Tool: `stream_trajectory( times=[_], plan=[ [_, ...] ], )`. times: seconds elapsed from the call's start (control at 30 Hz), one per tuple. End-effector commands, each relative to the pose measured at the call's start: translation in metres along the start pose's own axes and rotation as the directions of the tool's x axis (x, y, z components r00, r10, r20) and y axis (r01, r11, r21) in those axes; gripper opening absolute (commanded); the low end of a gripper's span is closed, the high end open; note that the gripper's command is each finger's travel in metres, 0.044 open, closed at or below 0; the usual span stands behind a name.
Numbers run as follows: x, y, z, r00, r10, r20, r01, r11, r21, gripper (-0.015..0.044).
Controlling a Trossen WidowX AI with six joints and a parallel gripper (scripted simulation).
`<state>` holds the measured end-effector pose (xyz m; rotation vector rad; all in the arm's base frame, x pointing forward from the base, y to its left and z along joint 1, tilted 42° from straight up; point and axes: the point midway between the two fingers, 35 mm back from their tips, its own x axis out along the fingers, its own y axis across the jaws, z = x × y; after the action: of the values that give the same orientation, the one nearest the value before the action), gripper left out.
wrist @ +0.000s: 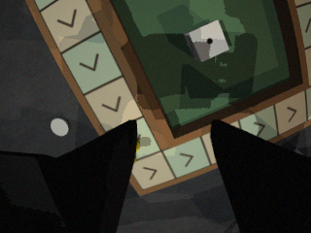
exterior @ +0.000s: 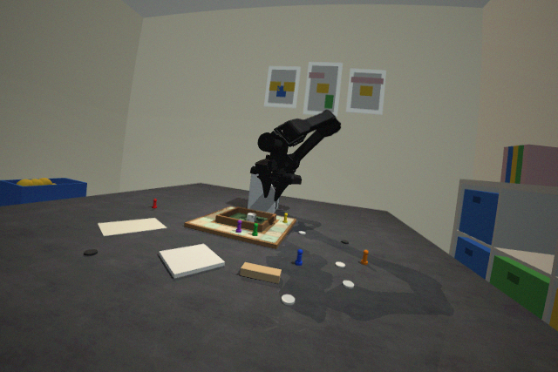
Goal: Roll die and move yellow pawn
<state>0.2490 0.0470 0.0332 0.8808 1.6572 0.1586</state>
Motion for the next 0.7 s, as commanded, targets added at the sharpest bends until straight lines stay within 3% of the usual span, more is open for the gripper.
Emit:
stream_trajectory(
  times=[0.0,0.07,0.13,0.67],
  plan=[
    [0.010,0.024,-0.040,0.999,0.044,-0.014,-0.042,0.738,-0.673,0.0200],
    [0.012,0.029,-0.052,0.998,0.057,-0.021,-0.050,0.572,-0.819,0.0200],
    [0.013,0.032,-0.057,0.998,0.061,-0.024,-0.052,0.510,-0.859,0.0200],
    [0.027,0.033,-0.058,0.998,0.062,-0.024,-0.052,0.505,-0.861,0.0200]
  ],
)
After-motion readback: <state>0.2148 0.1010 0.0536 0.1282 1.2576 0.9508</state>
